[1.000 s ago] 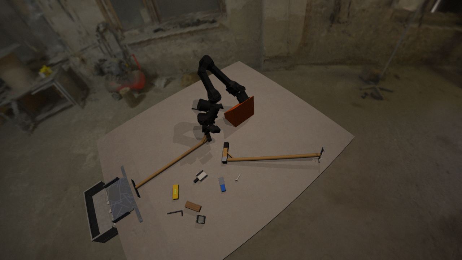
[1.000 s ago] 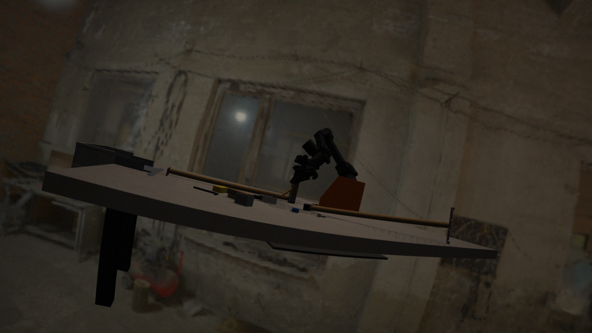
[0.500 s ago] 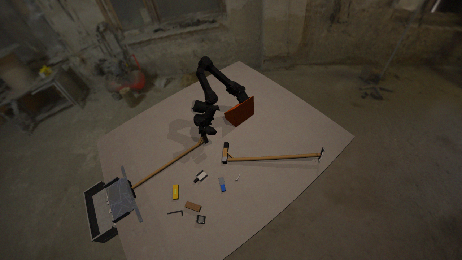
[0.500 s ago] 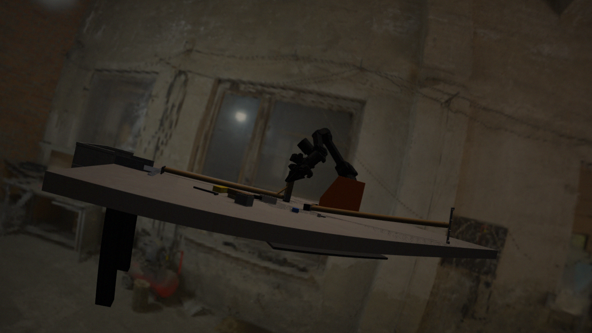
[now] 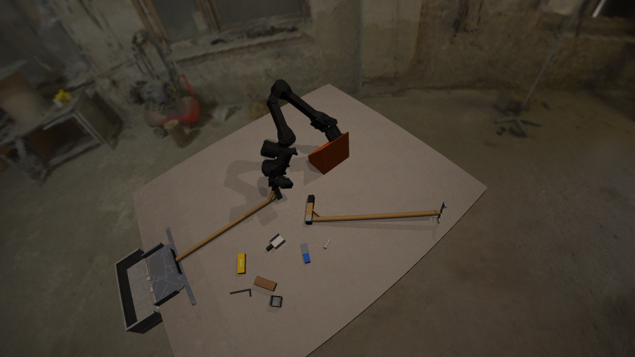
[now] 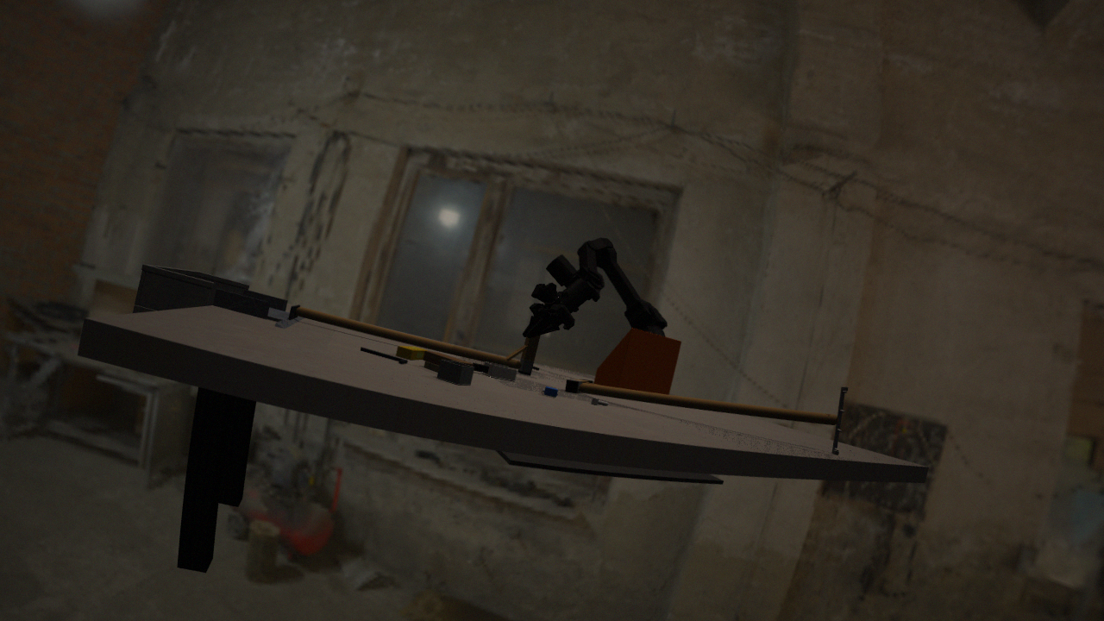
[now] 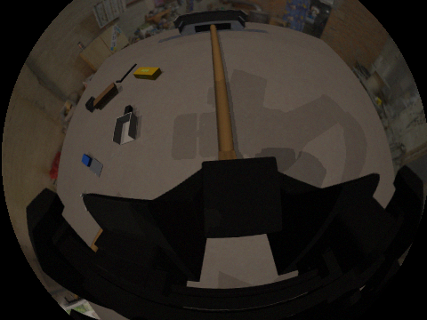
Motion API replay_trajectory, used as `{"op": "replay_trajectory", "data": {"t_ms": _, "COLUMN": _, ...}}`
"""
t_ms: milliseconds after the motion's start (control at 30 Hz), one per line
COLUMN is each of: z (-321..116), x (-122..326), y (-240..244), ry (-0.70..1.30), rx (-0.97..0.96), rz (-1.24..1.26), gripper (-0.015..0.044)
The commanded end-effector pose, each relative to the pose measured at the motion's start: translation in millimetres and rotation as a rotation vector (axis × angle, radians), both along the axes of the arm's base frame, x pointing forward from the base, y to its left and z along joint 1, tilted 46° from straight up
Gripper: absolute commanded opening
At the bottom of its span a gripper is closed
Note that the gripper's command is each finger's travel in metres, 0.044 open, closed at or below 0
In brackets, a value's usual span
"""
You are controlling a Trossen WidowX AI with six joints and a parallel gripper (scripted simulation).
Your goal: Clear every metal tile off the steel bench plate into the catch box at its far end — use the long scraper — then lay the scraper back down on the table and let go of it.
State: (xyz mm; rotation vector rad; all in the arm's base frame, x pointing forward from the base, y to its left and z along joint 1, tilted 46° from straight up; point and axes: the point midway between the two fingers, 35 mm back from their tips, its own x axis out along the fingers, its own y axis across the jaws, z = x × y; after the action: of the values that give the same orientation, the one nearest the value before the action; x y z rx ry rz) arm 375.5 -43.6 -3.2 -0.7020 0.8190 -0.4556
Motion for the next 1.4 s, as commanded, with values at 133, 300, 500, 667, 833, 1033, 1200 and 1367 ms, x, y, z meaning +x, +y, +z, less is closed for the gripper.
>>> {"op": "replay_trajectory", "data": {"t_ms": 133, "z": 0, "x": 12, "y": 1, "ry": -0.002, "rx": 0.0, "rz": 0.005, "gripper": 0.0}}
{"op": "replay_trajectory", "data": {"t_ms": 300, "z": 1, "x": 21, "y": 1, "ry": -0.003, "rx": 0.0, "rz": 0.005, "gripper": 0.0}}
{"op": "replay_trajectory", "data": {"t_ms": 500, "z": 1, "x": 31, "y": 1, "ry": -0.003, "rx": 0.0, "rz": 0.005, "gripper": 0.0}}
{"op": "replay_trajectory", "data": {"t_ms": 667, "z": 0, "x": 40, "y": 1, "ry": -0.004, "rx": 0.0, "rz": 0.005, "gripper": 0.0}}
{"op": "replay_trajectory", "data": {"t_ms": 833, "z": 0, "x": 47, "y": 1, "ry": -0.004, "rx": 0.0, "rz": 0.005, "gripper": 0.0}}
{"op": "replay_trajectory", "data": {"t_ms": 1033, "z": 1, "x": 54, "y": 1, "ry": -0.005, "rx": 0.0, "rz": 0.005, "gripper": 0.0}}
{"op": "replay_trajectory", "data": {"t_ms": 1200, "z": 1, "x": 63, "y": 0, "ry": -0.005, "rx": 0.0, "rz": 0.005, "gripper": 0.0}}
{"op": "replay_trajectory", "data": {"t_ms": 1367, "z": 1, "x": 71, "y": 0, "ry": -0.005, "rx": 0.0, "rz": 0.005, "gripper": 0.0}}
